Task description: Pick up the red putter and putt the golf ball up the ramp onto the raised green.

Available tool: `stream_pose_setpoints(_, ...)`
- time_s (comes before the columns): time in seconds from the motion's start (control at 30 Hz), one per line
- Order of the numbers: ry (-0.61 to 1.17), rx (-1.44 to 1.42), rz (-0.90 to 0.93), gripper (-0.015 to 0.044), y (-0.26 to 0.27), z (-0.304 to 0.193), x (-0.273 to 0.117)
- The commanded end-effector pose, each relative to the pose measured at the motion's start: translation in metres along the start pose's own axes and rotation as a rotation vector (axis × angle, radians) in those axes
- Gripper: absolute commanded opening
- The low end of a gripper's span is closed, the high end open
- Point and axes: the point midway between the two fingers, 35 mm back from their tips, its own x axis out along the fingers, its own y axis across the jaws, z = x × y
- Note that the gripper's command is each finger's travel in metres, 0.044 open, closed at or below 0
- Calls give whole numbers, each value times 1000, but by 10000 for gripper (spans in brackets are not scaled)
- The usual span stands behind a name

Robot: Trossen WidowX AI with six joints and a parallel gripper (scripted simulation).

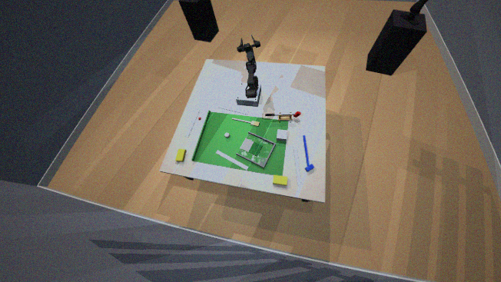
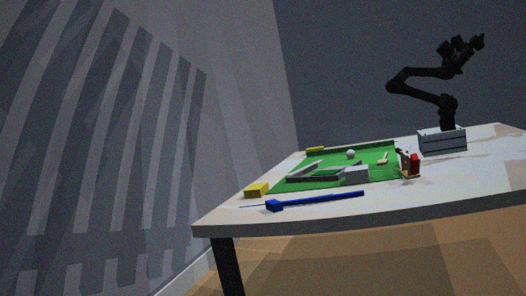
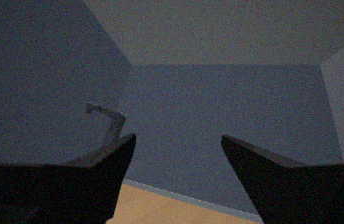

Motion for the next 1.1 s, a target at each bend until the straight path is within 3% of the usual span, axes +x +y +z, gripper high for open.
stream_pose_setpoints(0.0,3,2,7,426,2,-1,1)
stream_pose_setpoints(0.27,136,79,361,440,91,-22,11)
stream_pose_setpoints(0.53,215,94,802,440,201,-21,-22)
stream_pose_setpoints(0.77,211,52,1216,440,283,-1,-92)
stream_pose_setpoints(1.07,101,-52,1748,440,339,39,-222)
